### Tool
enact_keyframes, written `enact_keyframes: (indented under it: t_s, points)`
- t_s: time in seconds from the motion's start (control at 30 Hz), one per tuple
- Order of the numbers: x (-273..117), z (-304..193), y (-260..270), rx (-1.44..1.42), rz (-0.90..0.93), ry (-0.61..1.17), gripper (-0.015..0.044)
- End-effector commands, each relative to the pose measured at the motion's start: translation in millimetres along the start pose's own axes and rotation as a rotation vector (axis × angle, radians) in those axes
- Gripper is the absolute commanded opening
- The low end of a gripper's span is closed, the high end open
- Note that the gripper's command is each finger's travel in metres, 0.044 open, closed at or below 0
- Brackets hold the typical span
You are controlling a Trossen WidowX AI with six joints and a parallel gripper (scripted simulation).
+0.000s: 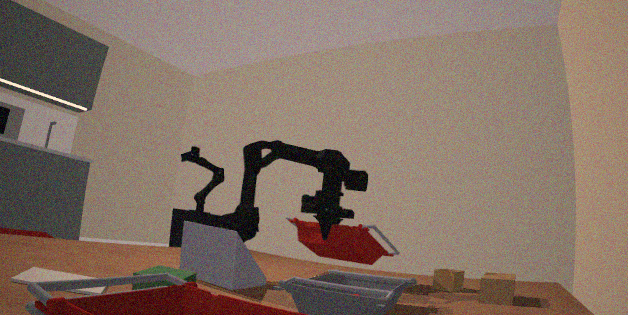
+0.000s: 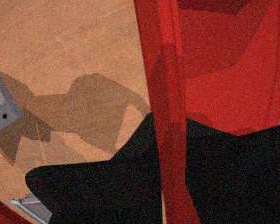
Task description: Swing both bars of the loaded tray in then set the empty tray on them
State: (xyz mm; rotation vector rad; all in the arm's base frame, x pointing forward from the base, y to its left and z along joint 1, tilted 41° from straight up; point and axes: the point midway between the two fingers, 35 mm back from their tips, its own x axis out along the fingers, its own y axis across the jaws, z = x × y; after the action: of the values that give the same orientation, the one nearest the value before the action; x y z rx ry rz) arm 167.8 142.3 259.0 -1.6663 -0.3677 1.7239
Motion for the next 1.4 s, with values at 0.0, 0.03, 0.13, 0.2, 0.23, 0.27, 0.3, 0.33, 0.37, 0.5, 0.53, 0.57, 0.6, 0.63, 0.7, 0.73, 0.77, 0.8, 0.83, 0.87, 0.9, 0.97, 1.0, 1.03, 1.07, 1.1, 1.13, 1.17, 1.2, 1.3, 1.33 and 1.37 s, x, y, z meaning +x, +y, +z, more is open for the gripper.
enact_keyframes:
  t_s: [0.0,0.03,0.13,0.2,0.23,0.27,0.3,0.33,0.37,0.5,0.53,0.57,0.6,0.63,0.7,0.73,0.77,0.8,0.83,0.87,0.9,0.97,1.0,1.03,1.07,1.1,1.13,1.17,1.2,1.3,1.33,1.37]
  points:
    - [-7,0,-4,-0.008,-0.014,0.005,0.0]
    - [-7,0,-4,-0.008,-0.014,0.005,0.0]
    - [-7,0,-4,-0.008,-0.014,0.005,0.0]
    - [-7,0,-4,-0.008,-0.014,0.005,0.0]
    - [-7,0,-4,-0.008,-0.014,0.005,0.0]
    - [-7,0,-4,-0.008,-0.014,0.005,0.0]
    - [-7,0,-4,-0.008,-0.014,0.005,0.0]
    - [-7,0,-4,-0.008,-0.014,0.005,0.0]
    - [-7,0,-4,-0.008,-0.014,0.005,0.0]
    - [-7,0,-4,-0.008,-0.014,0.005,0.0]
    - [-7,0,-4,-0.008,-0.014,0.005,0.0]
    - [-7,0,-4,-0.008,-0.014,0.005,0.0]
    - [-7,0,-4,-0.008,-0.014,0.005,0.0]
    - [-7,0,-4,-0.008,-0.014,0.005,0.0]
    - [-7,0,-4,-0.008,-0.014,0.005,0.0]
    - [-7,0,-4,-0.008,-0.014,0.005,0.0]
    - [-7,0,-4,-0.008,-0.014,0.005,0.0]
    - [-7,0,-4,-0.006,-0.013,0.006,0.0]
    - [-8,-2,-4,0.001,-0.012,0.007,0.0]
    - [-8,-6,-4,0.012,-0.009,0.009,0.0]
    - [-8,-10,-3,0.026,-0.005,0.012,0.0]
    - [-8,-17,-1,0.054,0.001,0.016,0.0]
    - [-8,-21,0,0.067,0.004,0.019,0.0]
    - [-8,-25,1,0.081,0.007,0.021,0.0]
    - [-9,-29,2,0.095,0.01,0.023,0.0]
    - [-9,-33,3,0.109,0.013,0.025,0.0]
    - [-9,-37,4,0.122,0.015,0.027,0.0]
    - [-9,-41,5,0.136,0.018,0.029,0.0]
    - [-10,-45,6,0.15,0.021,0.031,0.0]
    - [-11,-57,11,0.192,0.028,0.037,0.0]
    - [-11,-61,12,0.206,0.03,0.039,0.0]
    - [-12,-65,14,0.22,0.032,0.04,0.0]
